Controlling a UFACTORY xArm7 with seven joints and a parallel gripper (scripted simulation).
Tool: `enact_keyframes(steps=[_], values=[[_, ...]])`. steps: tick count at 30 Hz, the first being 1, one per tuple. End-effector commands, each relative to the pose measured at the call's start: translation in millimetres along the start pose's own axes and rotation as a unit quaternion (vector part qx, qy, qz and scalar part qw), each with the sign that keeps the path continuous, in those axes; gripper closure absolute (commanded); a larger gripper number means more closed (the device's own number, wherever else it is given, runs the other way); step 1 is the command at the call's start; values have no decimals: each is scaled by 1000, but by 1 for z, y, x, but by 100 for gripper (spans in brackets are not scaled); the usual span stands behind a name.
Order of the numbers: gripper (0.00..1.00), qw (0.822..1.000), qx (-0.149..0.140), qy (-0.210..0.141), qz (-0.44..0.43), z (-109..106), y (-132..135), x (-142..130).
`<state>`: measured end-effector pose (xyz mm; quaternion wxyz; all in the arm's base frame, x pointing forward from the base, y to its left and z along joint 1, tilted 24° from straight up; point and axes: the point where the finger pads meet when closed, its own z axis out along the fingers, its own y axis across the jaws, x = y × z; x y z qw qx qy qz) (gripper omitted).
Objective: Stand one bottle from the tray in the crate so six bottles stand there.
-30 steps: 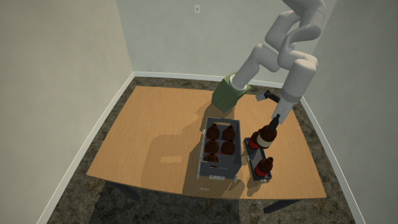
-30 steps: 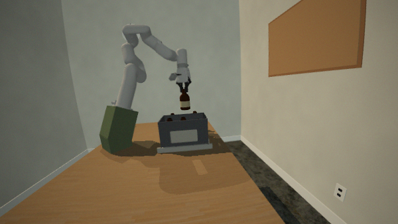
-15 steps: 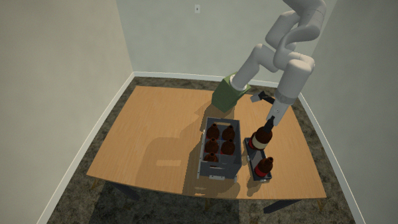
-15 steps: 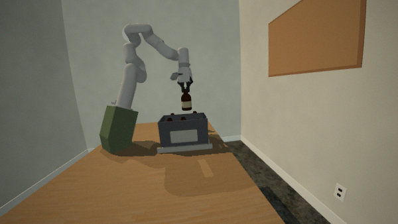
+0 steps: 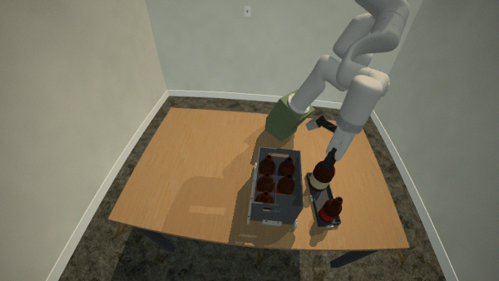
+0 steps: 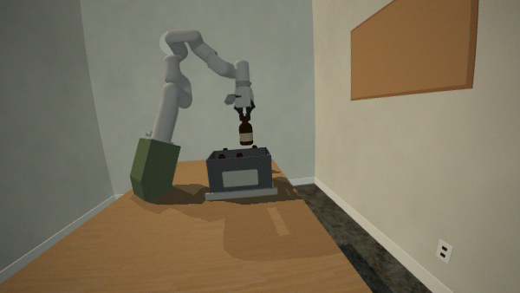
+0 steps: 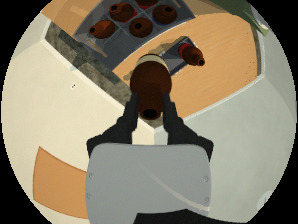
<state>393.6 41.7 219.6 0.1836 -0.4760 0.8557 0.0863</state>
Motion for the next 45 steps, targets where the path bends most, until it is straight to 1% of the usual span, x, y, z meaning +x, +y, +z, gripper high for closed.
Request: enact_keyframes(steps=[1,26,45], values=[[100,1000,2,-1,0,-1,-9,4],[100,1000,2,-1,0,-2,-56,29],[100,1000,2,-1,0,-2,-80,41]])
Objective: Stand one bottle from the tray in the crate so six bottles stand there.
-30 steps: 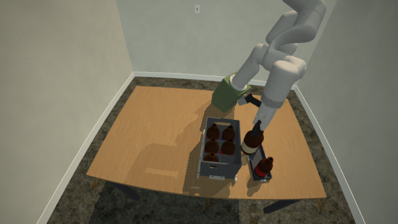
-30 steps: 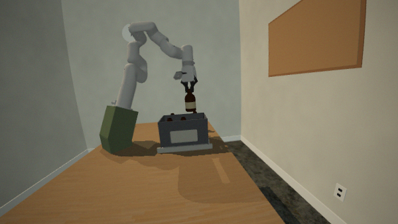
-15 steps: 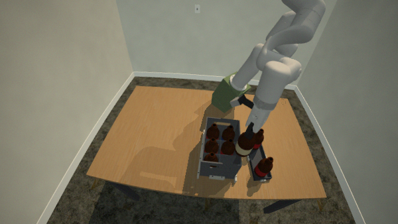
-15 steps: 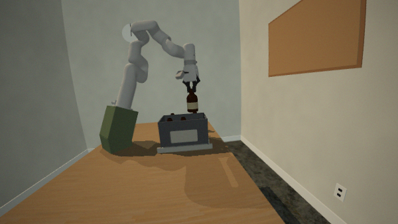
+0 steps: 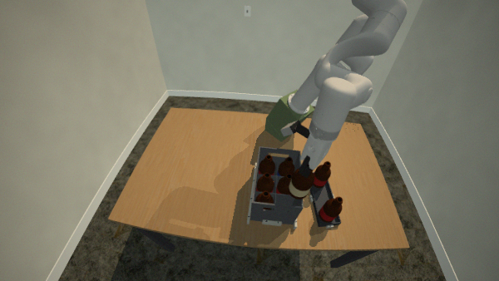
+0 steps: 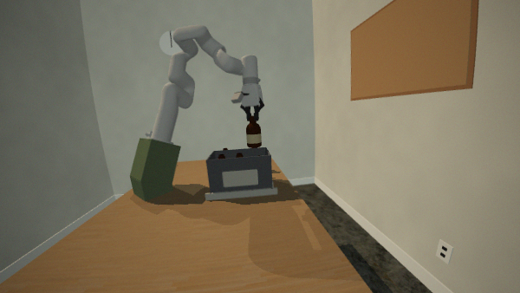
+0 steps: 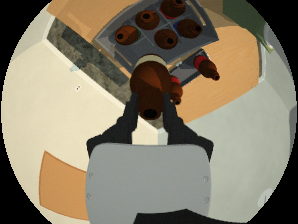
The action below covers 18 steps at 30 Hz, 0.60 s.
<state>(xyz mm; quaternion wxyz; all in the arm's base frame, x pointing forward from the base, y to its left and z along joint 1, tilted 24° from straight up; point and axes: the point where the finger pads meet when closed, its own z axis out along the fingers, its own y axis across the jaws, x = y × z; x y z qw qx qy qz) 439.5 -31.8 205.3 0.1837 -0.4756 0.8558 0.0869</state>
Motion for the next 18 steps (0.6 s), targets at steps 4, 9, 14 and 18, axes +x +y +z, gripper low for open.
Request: enact_keyframes(steps=[4,9,14,18], values=[[100,1000,2,-1,0,-2,-8,3],[100,1000,2,-1,0,-2,-13,6],[100,1000,2,-1,0,-2,-18,8],[100,1000,2,-1,0,-2,-19,9]])
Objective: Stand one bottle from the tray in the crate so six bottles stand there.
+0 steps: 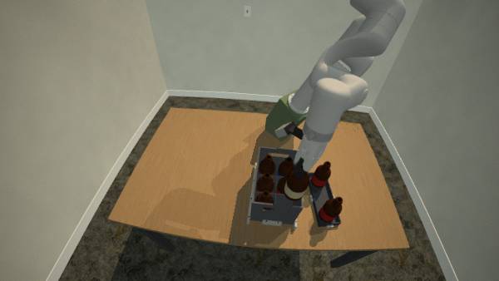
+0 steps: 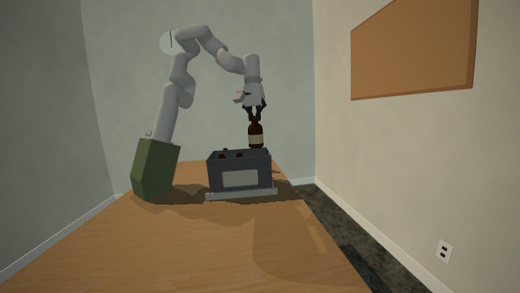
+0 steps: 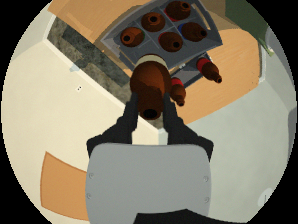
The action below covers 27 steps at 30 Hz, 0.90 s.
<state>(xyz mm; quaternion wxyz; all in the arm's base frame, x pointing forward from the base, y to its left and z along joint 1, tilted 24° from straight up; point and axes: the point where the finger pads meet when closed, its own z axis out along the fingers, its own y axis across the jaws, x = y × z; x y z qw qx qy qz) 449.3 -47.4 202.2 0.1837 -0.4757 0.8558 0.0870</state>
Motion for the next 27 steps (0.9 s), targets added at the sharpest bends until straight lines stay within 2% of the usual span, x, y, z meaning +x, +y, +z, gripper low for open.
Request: enact_keyframes(steps=[1,27], values=[[100,1000,2,-1,0,-2,-3,0],[100,1000,2,-1,0,-2,-10,4]])
